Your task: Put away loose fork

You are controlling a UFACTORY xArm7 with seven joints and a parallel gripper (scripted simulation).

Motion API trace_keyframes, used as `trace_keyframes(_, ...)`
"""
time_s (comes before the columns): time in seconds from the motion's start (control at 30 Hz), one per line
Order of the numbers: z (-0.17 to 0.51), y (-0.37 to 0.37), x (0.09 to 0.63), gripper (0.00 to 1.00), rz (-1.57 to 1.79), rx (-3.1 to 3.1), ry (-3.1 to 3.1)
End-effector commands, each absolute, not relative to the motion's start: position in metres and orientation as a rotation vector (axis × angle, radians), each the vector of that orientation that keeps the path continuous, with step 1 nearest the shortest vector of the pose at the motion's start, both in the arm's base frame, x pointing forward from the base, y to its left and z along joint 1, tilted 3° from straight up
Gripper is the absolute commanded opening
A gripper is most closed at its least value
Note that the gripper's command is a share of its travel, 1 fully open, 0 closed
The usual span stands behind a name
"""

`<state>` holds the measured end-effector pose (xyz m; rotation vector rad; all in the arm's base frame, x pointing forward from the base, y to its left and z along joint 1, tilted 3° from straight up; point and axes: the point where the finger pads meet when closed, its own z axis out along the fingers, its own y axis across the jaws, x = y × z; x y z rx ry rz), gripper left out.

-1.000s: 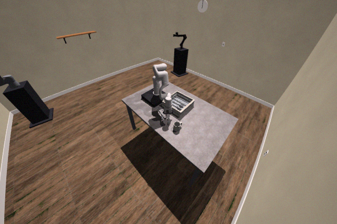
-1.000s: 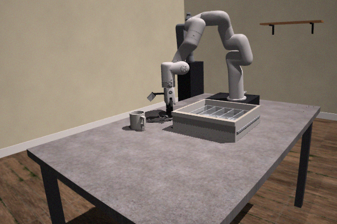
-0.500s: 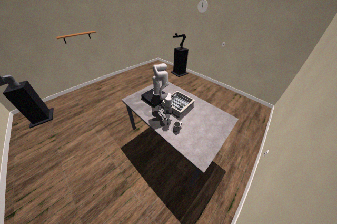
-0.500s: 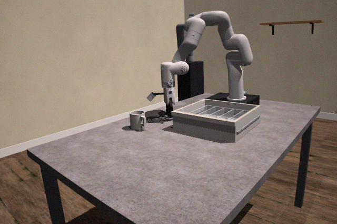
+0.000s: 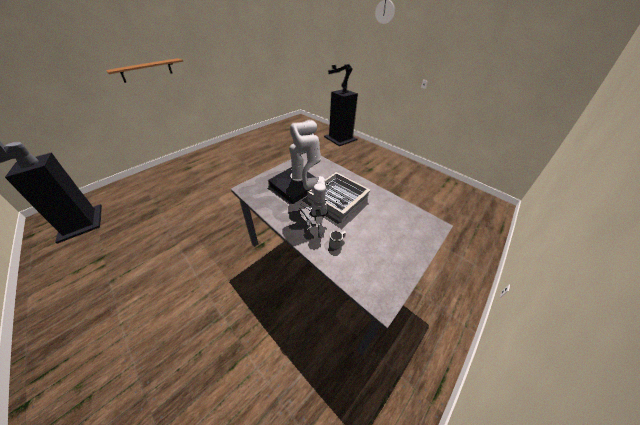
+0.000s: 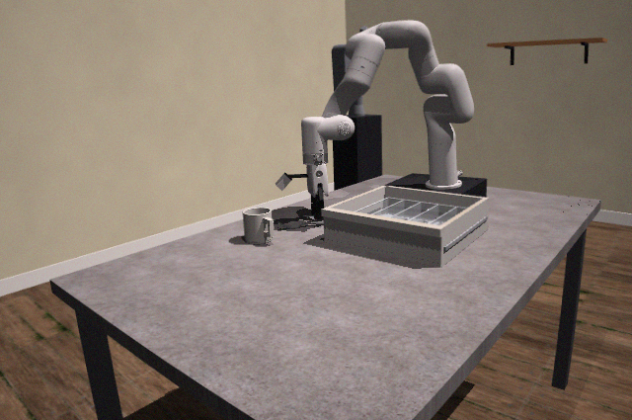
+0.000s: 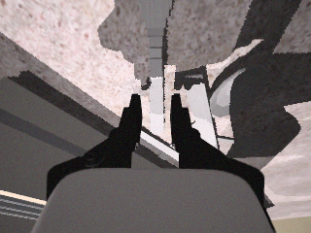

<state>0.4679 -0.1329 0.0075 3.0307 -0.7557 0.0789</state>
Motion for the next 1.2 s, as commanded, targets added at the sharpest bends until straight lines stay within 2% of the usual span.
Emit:
trace_keyframes(0.0, 0.008, -0.133, 0.469, 0.31, 0.086, 3.031, -0.756)
trace_keyframes(1.17, -0.018, -0.134, 0.471, 0.31, 0.086, 3.031, -0.756)
